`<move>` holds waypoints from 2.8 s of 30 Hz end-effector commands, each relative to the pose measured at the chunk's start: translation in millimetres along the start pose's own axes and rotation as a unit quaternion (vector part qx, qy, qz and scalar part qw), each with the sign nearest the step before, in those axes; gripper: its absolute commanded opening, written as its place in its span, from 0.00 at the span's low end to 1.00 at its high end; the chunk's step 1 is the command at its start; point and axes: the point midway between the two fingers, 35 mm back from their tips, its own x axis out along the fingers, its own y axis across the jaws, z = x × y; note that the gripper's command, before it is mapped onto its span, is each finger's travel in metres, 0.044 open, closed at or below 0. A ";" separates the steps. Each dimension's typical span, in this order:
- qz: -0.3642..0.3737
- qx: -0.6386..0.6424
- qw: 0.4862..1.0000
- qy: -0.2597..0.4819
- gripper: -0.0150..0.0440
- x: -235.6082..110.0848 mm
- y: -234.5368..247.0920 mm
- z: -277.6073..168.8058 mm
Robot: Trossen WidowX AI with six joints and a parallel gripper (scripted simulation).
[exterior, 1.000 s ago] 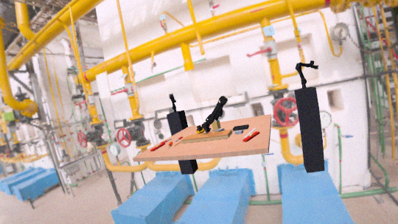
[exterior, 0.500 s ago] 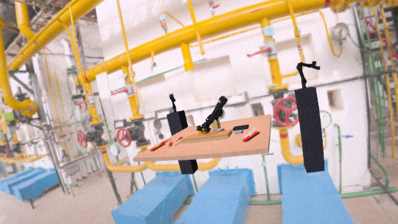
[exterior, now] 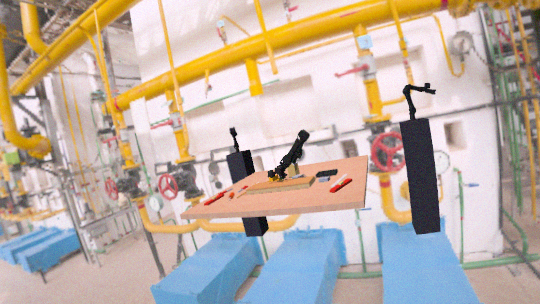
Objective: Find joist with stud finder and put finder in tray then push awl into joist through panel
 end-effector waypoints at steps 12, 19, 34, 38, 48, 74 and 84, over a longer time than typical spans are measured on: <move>-0.006 0.005 1.000 -0.003 1.00 -21.3 -3.0 0.2; -0.003 0.002 1.000 0.000 1.00 -39.8 -2.9 -49.6; 0.146 0.404 0.857 -0.283 1.00 -6.3 10.9 -33.2; 0.233 0.569 0.675 -0.406 1.00 -3.9 2.0 -28.0; 0.285 0.641 0.535 -0.471 1.00 -5.8 -6.0 -32.9; 0.285 0.641 0.535 -0.471 1.00 7.3 -6.1 -7.6; 0.285 0.641 0.535 -0.471 1.00 13.0 -5.6 6.9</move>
